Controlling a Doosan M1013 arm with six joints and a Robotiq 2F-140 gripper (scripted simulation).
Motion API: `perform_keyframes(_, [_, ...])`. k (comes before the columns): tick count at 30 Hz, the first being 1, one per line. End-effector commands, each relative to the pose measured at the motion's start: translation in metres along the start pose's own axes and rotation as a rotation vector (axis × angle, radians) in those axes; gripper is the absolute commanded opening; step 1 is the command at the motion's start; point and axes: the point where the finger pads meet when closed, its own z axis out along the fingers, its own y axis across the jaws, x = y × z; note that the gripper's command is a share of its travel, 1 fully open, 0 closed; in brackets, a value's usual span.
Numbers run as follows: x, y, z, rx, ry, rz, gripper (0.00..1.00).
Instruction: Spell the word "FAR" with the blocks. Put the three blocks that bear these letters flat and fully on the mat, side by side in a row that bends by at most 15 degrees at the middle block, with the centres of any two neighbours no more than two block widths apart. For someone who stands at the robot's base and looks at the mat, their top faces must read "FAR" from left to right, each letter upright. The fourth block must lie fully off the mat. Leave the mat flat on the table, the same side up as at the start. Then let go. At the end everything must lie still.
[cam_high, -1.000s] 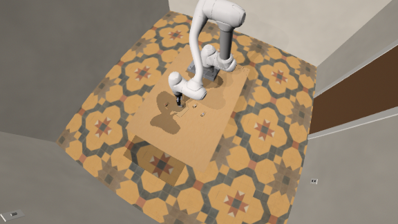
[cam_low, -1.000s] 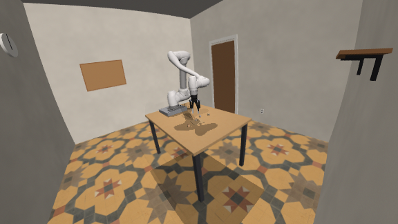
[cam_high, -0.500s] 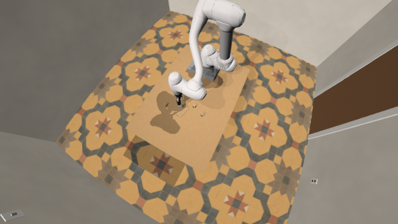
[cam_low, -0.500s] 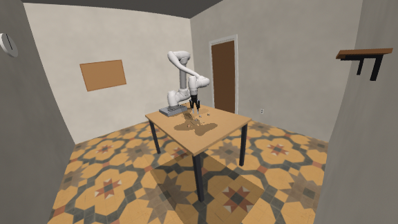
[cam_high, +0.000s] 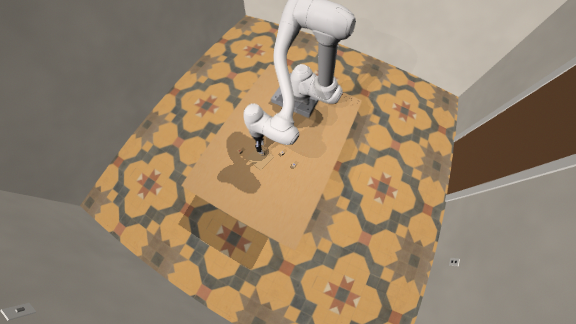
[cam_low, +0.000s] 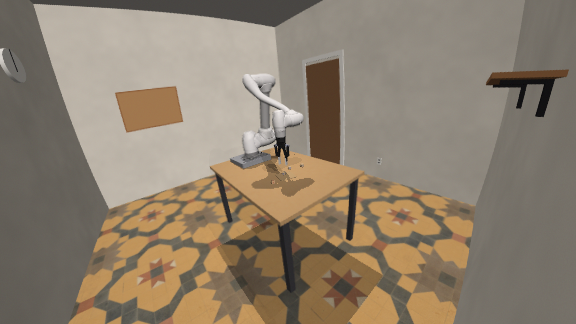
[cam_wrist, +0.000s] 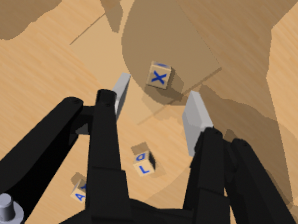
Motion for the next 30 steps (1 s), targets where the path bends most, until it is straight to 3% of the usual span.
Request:
perform_keyframes(1, [-0.002,0.002,0.006,-0.005,-0.004,0.004,0.37])
perform_keyframes(30, [-0.001,0.002,0.036,-0.005,-0.003,0.004,0.37])
